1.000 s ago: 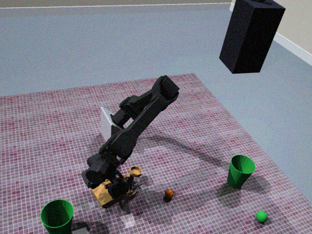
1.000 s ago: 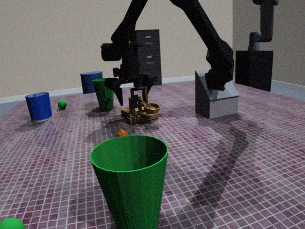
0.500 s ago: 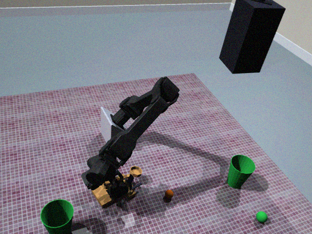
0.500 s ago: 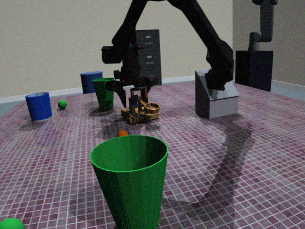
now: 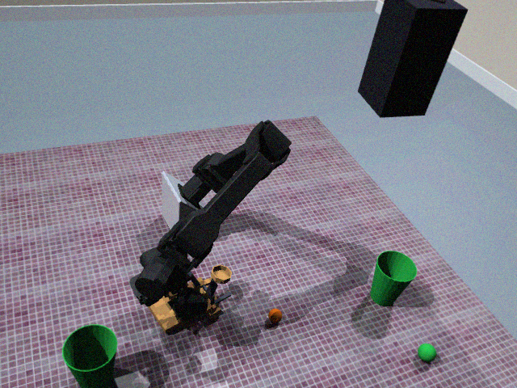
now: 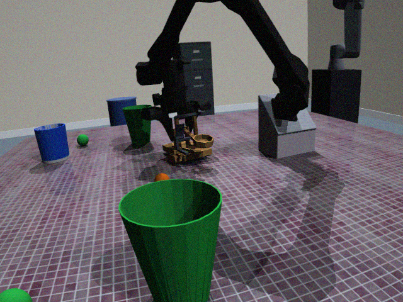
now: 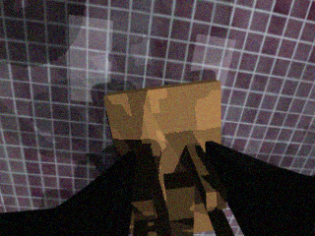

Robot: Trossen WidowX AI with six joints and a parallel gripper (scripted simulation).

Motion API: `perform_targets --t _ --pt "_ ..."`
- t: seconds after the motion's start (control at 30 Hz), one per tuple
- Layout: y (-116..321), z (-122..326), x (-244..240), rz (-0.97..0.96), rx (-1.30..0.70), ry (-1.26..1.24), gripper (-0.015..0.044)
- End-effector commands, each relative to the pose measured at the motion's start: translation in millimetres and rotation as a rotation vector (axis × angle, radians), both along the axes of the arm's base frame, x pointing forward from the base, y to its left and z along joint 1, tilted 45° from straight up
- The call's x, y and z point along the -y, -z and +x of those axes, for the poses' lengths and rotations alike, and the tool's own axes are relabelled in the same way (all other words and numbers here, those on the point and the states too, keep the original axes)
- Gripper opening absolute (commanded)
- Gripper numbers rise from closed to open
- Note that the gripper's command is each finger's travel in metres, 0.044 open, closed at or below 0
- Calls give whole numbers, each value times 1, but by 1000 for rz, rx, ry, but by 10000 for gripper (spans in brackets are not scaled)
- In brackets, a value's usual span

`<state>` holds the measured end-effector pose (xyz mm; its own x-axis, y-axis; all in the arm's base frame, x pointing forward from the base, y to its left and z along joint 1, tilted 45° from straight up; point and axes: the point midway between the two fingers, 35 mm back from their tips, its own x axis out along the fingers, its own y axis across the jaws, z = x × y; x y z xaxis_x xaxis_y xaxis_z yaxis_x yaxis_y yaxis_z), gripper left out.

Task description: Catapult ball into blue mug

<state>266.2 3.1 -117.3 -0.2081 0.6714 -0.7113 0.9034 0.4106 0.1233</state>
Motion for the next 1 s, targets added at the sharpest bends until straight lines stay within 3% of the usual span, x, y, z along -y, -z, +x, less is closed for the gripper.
perform_targets --t 0.0,0.2,0.97 --pt "-26 13 29 -16 28 9 0" --pt "-27 18 31 -5 62 -28 0" --pt "-11 97 26 159 599 -598 0"
